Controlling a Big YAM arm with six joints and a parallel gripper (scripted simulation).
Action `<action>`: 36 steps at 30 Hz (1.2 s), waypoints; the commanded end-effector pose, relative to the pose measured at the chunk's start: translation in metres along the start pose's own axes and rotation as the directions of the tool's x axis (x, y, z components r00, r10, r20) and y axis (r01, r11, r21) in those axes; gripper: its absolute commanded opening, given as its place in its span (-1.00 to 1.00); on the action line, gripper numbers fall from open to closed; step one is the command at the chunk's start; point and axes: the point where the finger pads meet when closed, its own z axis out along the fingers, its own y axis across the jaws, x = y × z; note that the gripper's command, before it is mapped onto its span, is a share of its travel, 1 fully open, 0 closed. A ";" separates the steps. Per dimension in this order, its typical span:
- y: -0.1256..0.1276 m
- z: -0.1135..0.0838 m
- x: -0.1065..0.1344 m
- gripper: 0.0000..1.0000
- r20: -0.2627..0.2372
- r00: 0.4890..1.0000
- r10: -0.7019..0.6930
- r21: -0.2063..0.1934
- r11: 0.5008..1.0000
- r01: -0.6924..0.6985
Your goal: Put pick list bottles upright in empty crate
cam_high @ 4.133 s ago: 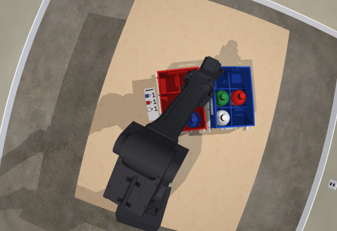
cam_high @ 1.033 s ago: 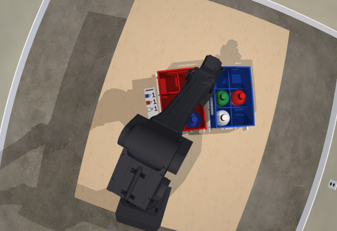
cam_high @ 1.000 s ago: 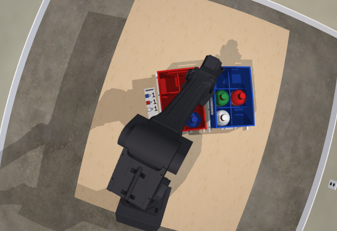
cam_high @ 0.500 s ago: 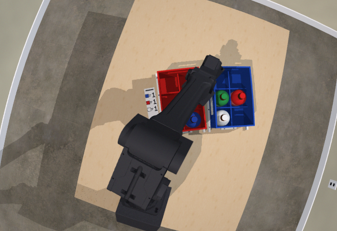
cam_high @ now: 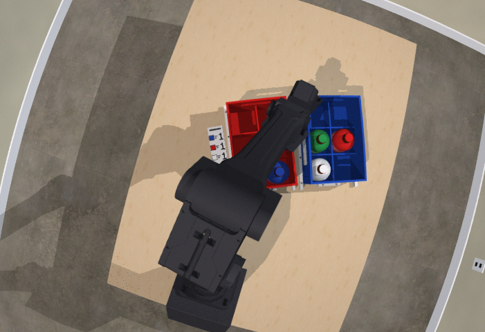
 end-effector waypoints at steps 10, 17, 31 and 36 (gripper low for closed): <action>0.006 0.001 -0.017 -1.00 0.051 0.999 0.006 -0.012 1.000 -0.005; 0.006 0.004 -0.012 -1.00 0.052 0.999 0.001 -0.015 1.000 0.000; 0.007 0.016 -0.016 -1.00 0.061 0.998 0.002 -0.017 1.000 -0.001; 0.004 0.031 -0.005 -1.00 0.027 1.000 0.003 -0.008 1.000 -0.003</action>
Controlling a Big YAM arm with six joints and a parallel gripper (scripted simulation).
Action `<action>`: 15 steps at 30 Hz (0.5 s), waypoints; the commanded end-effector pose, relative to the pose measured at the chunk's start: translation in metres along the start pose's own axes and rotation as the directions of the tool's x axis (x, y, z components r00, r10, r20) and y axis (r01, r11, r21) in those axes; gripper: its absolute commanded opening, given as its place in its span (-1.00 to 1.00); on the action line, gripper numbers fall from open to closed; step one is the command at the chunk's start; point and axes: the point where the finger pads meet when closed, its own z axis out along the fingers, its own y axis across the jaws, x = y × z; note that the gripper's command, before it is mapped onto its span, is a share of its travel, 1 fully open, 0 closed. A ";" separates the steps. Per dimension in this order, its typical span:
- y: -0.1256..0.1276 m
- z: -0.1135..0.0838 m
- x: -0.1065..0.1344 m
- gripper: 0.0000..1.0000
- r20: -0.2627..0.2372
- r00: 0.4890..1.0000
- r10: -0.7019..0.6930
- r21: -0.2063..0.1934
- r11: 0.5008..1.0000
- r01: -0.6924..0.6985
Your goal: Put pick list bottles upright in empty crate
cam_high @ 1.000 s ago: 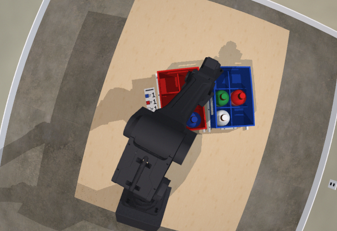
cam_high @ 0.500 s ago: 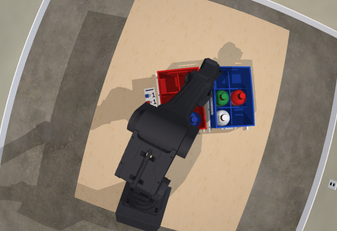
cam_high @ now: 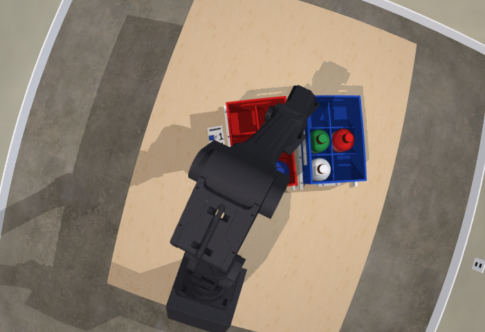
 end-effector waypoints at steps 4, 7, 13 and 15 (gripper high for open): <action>0.006 -0.005 -0.013 -1.00 0.047 0.999 0.003 -0.013 1.000 -0.003; 0.008 0.004 -0.017 -1.00 0.037 0.999 0.002 -0.012 1.000 -0.001; 0.010 0.002 -0.023 -1.00 0.059 0.998 0.001 -0.018 1.000 0.000; 0.009 0.005 -0.021 -1.00 0.052 0.999 0.002 -0.015 1.000 -0.001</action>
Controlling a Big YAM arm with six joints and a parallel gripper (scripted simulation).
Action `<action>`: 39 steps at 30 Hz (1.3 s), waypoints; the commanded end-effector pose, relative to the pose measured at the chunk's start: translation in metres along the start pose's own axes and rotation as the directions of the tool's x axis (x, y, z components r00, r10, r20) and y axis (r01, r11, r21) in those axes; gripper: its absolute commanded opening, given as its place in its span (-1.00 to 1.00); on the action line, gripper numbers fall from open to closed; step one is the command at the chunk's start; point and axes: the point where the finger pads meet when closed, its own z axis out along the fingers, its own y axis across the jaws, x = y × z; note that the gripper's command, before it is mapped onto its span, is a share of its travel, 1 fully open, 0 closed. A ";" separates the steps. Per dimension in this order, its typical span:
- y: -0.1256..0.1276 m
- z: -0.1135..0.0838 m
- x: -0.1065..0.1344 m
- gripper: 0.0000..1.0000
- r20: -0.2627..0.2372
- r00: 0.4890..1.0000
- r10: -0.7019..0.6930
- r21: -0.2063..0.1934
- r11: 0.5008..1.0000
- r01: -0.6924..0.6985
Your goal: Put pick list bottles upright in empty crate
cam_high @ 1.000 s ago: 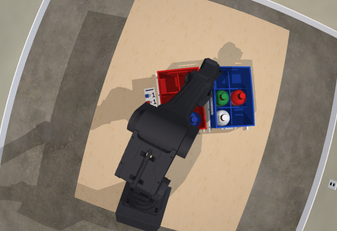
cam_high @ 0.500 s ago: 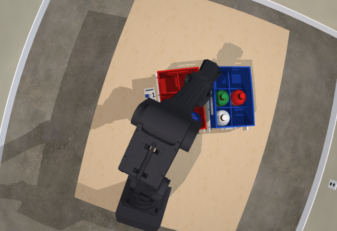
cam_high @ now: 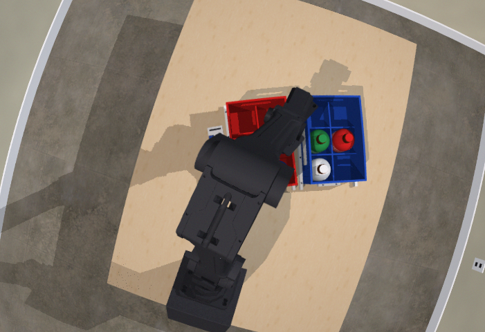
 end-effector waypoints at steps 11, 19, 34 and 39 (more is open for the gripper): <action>0.010 0.003 -0.025 -1.00 0.055 0.998 0.002 -0.015 1.000 -0.001; 0.006 0.016 -0.020 -1.00 0.036 0.999 0.006 -0.008 1.000 -0.006; 0.010 0.019 -0.028 -1.00 0.062 0.998 0.003 -0.017 1.000 -0.002; 0.011 0.026 -0.026 -1.00 0.056 0.998 0.002 -0.017 1.000 -0.001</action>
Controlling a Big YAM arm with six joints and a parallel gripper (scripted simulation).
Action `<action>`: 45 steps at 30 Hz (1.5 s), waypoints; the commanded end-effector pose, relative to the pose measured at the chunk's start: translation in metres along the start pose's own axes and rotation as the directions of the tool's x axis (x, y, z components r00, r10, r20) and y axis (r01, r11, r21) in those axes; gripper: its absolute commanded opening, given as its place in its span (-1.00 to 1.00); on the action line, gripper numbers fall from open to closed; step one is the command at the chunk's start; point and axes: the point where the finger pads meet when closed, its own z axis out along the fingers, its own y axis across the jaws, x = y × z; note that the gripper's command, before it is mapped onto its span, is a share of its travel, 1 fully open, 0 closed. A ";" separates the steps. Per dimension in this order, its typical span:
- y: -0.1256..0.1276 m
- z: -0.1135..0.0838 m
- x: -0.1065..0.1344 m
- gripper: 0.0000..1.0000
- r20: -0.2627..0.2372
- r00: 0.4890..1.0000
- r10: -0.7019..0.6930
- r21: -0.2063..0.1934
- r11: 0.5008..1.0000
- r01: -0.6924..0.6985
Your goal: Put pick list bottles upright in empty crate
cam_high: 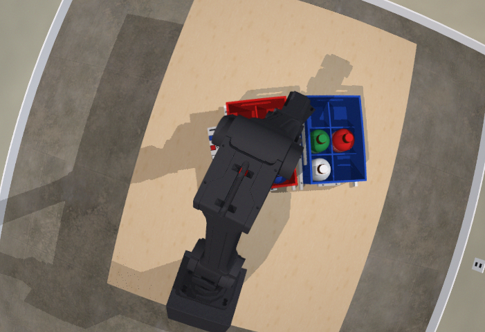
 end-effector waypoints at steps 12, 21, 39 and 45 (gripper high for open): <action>0.012 0.001 -0.028 -1.00 0.060 0.998 0.000 -0.018 1.000 0.001; 0.009 0.017 -0.022 -1.00 0.040 0.999 0.003 -0.011 1.000 -0.003; 0.010 0.026 -0.026 -1.00 0.058 0.998 0.004 -0.016 1.000 -0.003; 0.011 0.032 -0.024 -1.00 0.052 0.999 0.001 -0.017 1.000 0.000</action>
